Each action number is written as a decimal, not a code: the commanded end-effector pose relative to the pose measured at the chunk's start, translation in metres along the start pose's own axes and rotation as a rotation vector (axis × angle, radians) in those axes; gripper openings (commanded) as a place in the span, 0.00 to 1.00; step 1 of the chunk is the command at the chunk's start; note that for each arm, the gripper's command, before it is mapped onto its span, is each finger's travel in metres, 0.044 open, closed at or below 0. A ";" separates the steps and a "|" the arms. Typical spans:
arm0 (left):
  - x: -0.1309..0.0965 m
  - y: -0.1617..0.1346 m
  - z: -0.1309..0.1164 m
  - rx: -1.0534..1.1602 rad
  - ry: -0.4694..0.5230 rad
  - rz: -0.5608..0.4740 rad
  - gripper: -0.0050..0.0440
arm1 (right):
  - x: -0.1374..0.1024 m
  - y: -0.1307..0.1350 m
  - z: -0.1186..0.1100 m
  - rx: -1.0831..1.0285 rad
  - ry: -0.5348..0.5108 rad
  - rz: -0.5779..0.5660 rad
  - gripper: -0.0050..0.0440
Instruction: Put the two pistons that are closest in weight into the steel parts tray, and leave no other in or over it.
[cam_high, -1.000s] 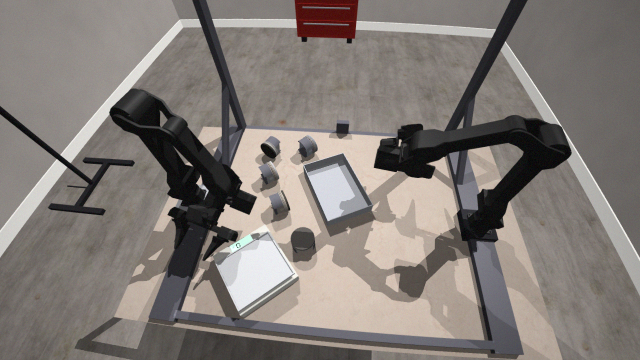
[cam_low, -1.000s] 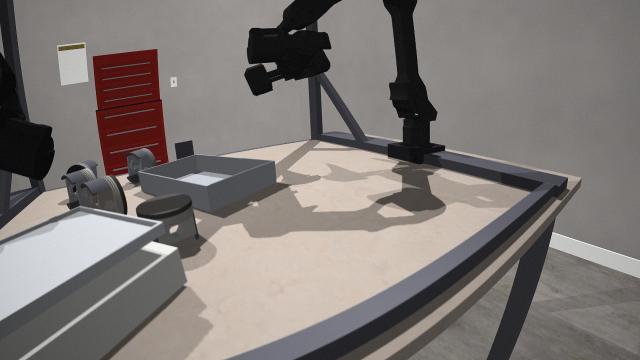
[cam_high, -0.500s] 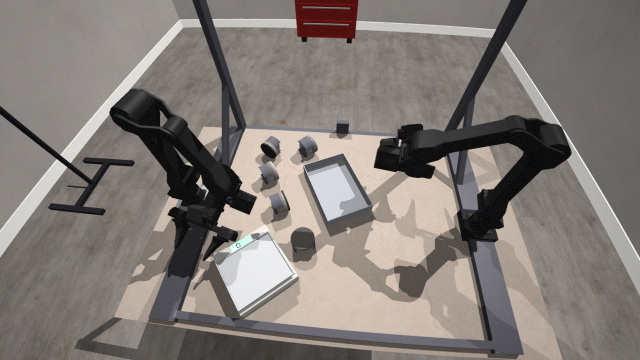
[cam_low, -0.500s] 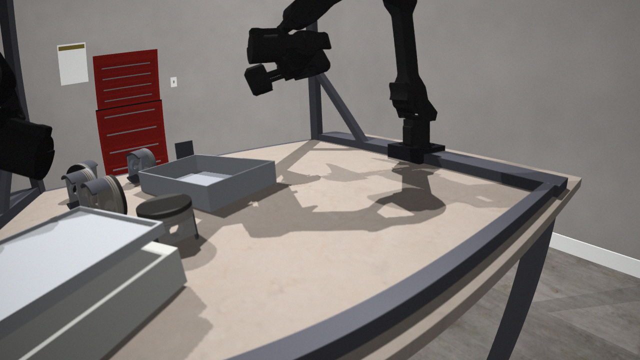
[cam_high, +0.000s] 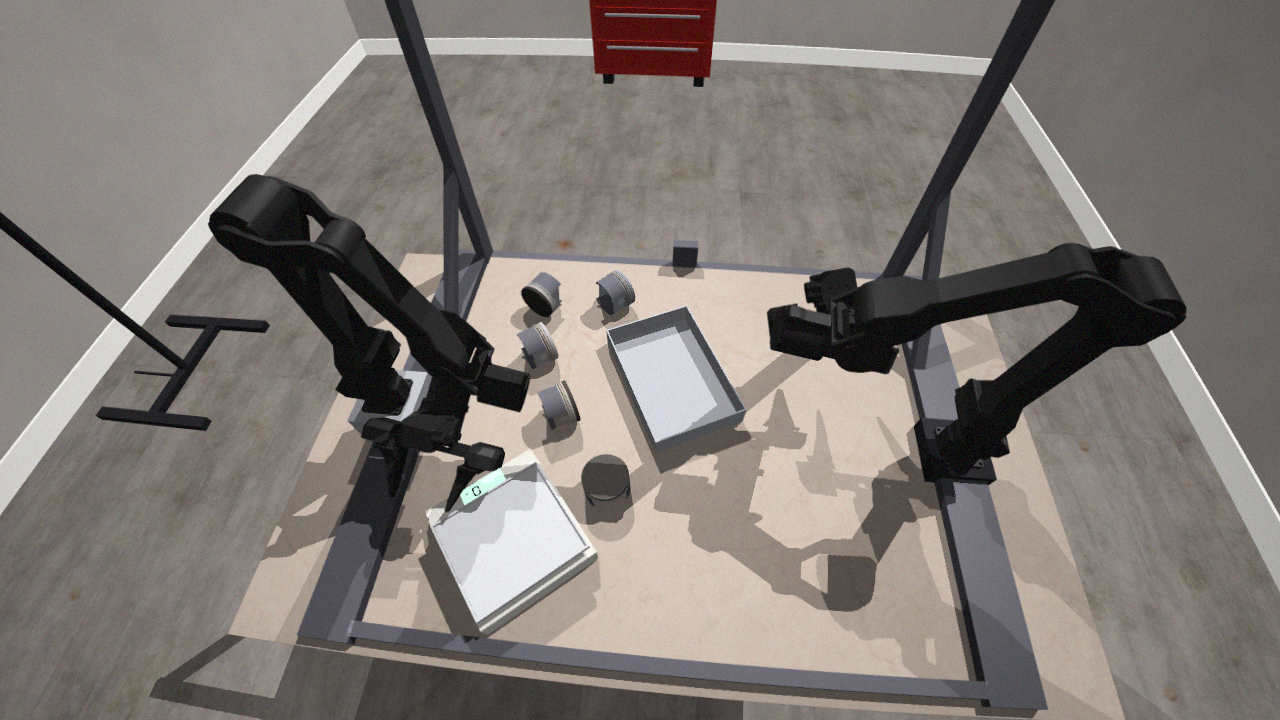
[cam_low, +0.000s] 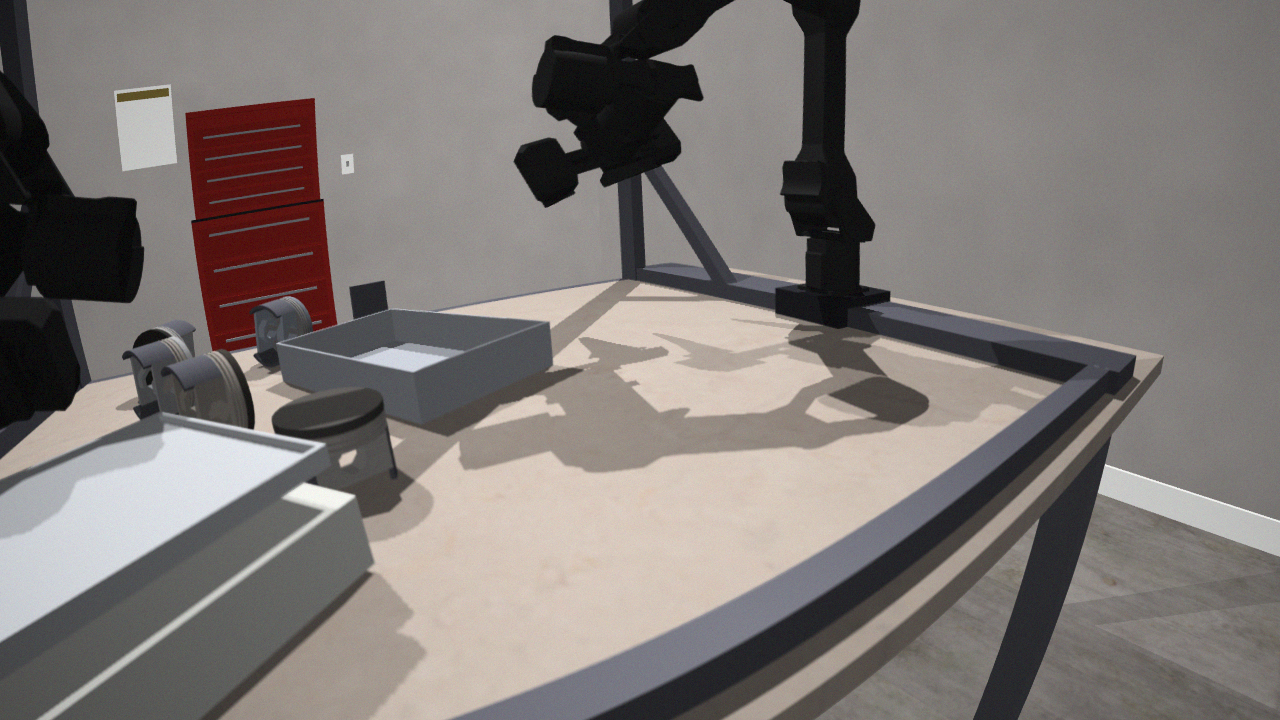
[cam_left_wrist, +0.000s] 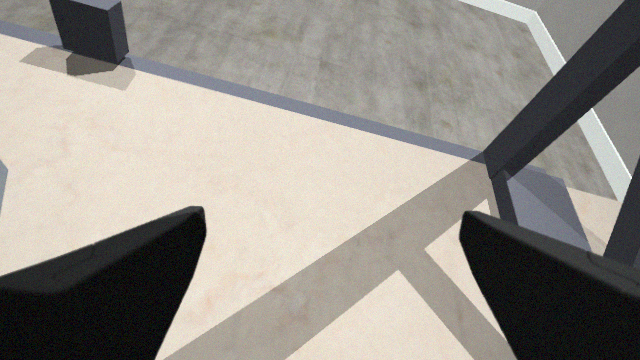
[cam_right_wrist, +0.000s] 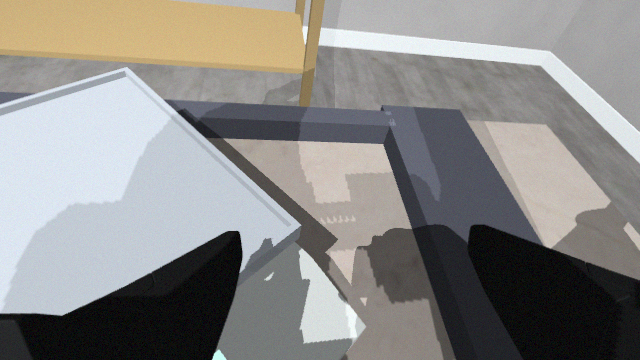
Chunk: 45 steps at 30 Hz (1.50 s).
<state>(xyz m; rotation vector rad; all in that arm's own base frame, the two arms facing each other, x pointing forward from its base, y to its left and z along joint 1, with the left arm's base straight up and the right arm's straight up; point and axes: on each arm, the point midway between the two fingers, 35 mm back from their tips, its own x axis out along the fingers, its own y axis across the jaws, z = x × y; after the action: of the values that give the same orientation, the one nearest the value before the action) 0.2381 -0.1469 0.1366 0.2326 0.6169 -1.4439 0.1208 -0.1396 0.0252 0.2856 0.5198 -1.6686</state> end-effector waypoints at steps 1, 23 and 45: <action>-0.008 0.001 -0.005 -0.008 0.043 0.134 0.92 | -0.011 0.023 -0.002 -0.005 0.089 0.101 0.87; -0.049 0.022 -0.028 -0.145 0.064 0.589 0.92 | -0.061 0.076 0.013 -0.152 0.245 0.522 0.87; -0.100 0.028 -0.039 -0.316 -0.160 1.038 0.92 | -0.130 0.103 0.053 -0.319 0.119 1.015 0.87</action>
<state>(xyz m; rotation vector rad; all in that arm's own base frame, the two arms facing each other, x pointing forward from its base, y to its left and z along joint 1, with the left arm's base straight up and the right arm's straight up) 0.2555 -0.0521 0.1434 0.1833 0.5163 -0.4428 0.2364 -0.0721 0.0881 0.3588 0.6504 -0.6827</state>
